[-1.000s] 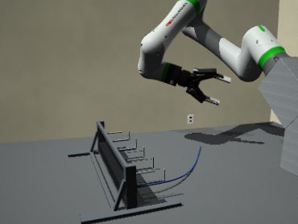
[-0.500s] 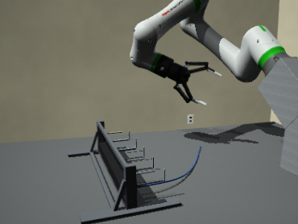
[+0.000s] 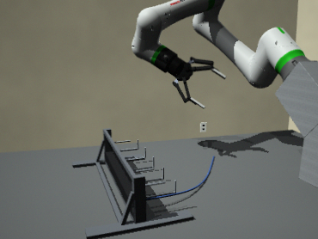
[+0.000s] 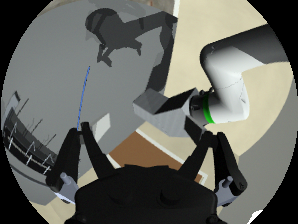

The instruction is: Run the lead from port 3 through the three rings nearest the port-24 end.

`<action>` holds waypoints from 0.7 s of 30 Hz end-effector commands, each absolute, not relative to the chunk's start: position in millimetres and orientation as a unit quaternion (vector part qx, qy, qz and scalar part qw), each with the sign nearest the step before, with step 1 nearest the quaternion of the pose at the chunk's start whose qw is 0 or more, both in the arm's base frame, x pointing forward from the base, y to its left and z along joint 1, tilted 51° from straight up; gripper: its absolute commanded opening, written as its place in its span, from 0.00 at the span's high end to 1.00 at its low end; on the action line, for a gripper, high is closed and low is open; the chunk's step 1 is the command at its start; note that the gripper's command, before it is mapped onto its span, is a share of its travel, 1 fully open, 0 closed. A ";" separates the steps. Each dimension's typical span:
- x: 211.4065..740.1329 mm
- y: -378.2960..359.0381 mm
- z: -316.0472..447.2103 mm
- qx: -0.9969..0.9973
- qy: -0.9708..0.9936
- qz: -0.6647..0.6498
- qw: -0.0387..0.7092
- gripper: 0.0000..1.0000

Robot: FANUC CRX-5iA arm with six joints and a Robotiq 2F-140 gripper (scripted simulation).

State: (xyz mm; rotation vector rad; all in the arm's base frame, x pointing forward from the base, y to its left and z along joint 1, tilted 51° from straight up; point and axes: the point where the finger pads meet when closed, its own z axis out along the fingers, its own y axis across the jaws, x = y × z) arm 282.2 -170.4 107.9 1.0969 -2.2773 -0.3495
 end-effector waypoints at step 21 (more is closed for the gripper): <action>376.5 -124.4 149.7 0.737 -0.644 -0.134 0.156 0.00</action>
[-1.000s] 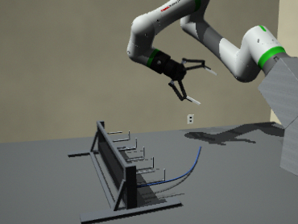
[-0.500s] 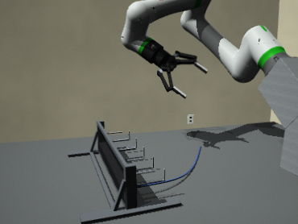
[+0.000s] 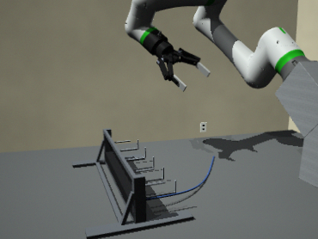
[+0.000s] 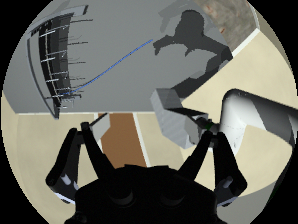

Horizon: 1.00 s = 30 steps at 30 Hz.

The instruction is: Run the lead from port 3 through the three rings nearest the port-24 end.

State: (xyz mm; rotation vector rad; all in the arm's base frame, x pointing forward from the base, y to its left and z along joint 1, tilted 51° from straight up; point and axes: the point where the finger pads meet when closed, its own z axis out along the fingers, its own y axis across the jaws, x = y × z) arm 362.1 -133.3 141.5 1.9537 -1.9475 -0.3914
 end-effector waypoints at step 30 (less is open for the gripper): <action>466.2 -46.9 224.1 0.968 -0.241 -0.061 0.035 0.00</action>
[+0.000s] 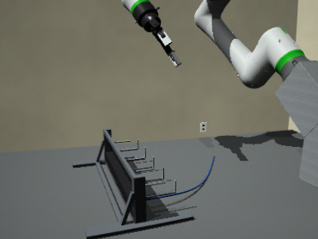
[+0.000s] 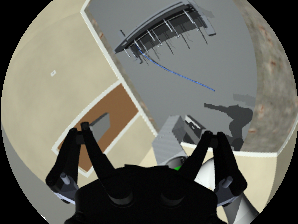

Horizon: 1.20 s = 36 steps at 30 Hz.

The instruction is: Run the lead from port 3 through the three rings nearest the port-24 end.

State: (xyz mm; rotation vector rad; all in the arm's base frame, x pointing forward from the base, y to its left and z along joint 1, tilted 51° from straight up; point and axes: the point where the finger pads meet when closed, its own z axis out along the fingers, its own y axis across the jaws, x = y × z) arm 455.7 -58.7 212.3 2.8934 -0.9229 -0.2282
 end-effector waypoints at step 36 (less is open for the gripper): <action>468.5 -123.8 119.2 0.952 0.176 -0.104 0.229 0.00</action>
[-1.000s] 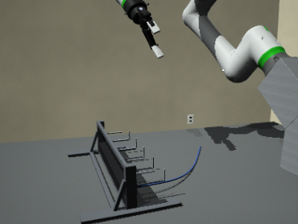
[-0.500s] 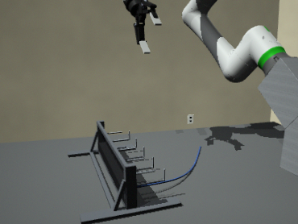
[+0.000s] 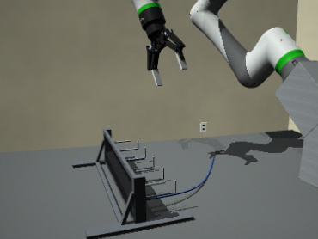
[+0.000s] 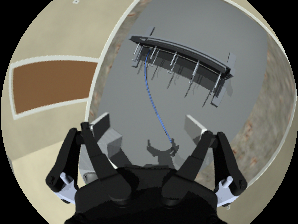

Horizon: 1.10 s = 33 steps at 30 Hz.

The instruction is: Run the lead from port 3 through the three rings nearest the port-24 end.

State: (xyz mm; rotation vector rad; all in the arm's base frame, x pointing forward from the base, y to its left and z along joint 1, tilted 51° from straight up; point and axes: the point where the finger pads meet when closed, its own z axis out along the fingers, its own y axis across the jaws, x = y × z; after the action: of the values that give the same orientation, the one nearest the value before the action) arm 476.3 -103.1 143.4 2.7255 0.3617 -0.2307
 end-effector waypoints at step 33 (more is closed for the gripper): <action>387.2 -190.7 -27.8 0.712 0.560 -0.260 0.335 0.00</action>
State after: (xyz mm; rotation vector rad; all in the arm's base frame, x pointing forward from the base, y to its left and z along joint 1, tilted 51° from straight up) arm 396.9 -190.0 -16.6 1.9178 1.3822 -0.6489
